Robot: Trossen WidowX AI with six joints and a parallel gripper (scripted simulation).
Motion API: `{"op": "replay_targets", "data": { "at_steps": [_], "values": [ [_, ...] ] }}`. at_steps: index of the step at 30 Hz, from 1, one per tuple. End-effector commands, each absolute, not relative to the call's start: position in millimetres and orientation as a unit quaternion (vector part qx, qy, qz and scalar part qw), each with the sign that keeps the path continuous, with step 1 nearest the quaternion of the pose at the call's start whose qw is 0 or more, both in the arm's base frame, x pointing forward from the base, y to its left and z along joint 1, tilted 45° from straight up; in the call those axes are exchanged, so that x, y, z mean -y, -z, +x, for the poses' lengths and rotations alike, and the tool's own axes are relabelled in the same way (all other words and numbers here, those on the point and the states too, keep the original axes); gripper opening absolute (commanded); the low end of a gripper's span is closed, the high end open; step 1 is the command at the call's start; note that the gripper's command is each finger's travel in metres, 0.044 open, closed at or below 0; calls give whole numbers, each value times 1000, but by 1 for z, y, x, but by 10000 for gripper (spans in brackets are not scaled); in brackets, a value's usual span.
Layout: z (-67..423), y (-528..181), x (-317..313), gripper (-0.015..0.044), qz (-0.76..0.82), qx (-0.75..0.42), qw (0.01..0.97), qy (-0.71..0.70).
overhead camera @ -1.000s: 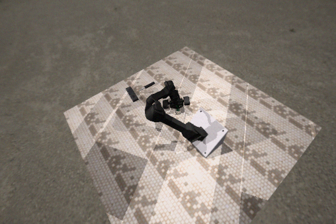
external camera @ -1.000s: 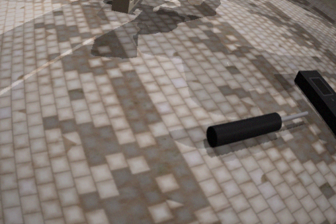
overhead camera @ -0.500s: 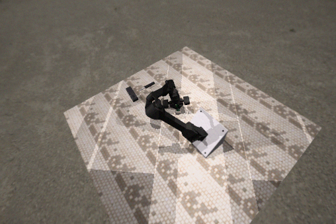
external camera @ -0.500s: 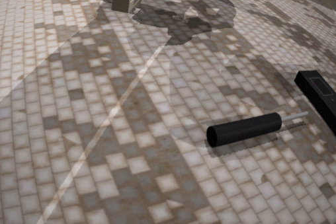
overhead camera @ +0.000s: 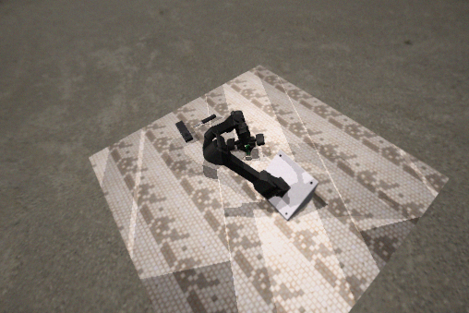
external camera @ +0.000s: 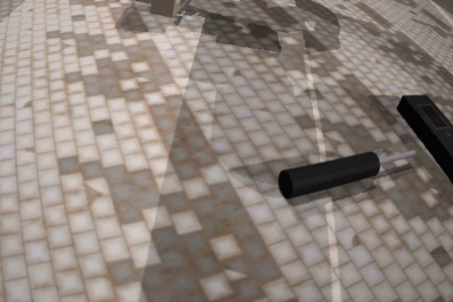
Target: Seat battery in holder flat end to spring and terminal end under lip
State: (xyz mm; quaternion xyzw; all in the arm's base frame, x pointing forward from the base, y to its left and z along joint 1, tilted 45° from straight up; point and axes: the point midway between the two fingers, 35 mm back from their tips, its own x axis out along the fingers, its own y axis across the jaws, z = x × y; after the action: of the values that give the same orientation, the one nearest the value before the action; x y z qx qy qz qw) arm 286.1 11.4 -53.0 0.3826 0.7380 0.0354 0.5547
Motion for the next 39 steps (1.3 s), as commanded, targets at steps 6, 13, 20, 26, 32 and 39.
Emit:
{"op": "replay_targets", "data": {
  "at_steps": [6, 13, 20, 26, 32, 39],
  "values": [
    [292, 55, -10, 75, 383, -740, 552, -38],
    [295, 57, -8, 75, 382, -740, 552, -38],
    [295, 57, -8, 75, 382, -740, 552, -37],
    [295, 57, -8, 101, 382, -740, 552, -37],
    [295, 56, -7, 176, 382, -740, 552, -37],
    [295, 46, 2, 176, 383, -740, 551, -36]
  ]
}}
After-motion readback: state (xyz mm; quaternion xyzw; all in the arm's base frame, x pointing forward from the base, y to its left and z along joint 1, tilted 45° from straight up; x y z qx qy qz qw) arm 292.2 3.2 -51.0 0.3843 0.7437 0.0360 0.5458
